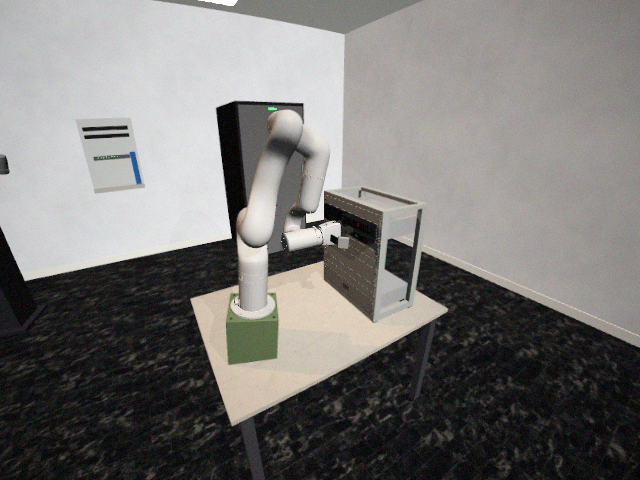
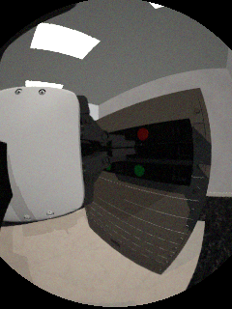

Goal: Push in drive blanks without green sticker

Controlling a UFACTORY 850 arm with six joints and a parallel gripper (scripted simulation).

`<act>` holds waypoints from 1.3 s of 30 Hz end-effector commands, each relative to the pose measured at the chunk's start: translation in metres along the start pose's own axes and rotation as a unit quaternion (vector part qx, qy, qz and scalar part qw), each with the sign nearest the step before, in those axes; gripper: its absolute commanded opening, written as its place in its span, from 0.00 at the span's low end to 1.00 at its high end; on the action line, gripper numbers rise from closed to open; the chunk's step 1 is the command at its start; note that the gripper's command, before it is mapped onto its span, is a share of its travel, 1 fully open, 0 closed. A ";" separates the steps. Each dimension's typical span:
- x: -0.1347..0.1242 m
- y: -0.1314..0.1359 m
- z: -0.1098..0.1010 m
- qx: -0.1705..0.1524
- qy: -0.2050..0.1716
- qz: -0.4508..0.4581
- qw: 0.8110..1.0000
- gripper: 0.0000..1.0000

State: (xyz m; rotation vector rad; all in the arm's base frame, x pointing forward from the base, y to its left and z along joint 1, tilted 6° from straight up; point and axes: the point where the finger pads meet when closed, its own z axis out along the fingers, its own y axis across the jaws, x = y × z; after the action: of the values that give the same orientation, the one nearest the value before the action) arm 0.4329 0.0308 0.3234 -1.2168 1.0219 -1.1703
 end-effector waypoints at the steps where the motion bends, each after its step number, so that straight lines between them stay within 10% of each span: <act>1: 0.000 0.000 0.000 0.001 0.000 0.000 1.000 0.00; 21: -0.007 -0.002 -0.002 0.001 0.000 0.000 1.000 0.00; 39: -0.078 -0.019 -0.029 0.001 0.000 0.000 1.000 0.00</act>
State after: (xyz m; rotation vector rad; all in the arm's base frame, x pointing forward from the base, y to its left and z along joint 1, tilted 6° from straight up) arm 0.3969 0.0916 0.3338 -1.2229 1.0019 -1.1559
